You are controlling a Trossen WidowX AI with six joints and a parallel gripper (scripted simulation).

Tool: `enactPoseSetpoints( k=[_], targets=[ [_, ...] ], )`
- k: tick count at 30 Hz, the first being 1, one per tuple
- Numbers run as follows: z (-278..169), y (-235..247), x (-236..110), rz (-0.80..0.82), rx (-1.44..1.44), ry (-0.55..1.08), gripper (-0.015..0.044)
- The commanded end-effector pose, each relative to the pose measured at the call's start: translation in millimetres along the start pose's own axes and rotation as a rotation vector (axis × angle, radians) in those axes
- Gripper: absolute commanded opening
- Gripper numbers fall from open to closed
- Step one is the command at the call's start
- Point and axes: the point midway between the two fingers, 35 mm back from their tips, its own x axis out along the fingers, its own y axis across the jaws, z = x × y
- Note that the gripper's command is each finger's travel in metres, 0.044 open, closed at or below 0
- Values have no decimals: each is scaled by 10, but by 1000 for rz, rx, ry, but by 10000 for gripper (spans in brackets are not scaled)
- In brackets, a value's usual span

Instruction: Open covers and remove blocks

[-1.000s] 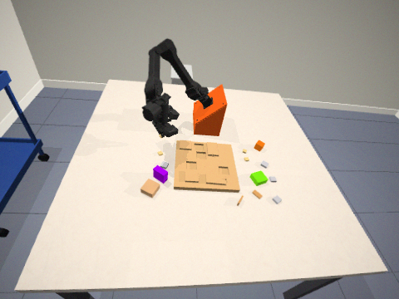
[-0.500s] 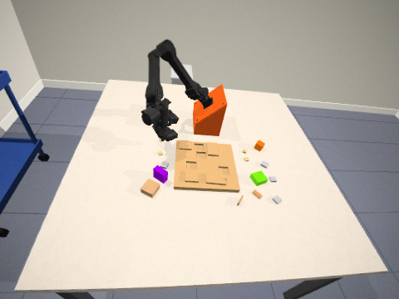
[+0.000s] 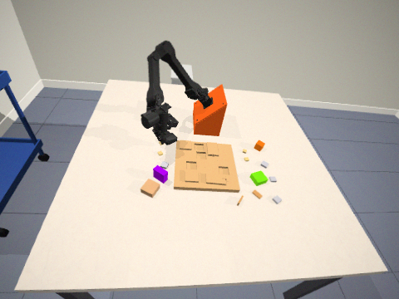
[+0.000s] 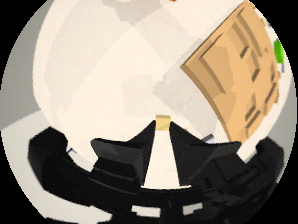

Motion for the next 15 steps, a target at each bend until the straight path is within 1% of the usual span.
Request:
enactPoseSetpoints(
  k=[1, 12, 15],
  targets=[
    [22, -2, 67, -2, -8, -3, 80],
    [38, 29, 214, 1, -10, 2, 80],
    [19, 37, 183, 4, -2, 4, 159]
  ],
)
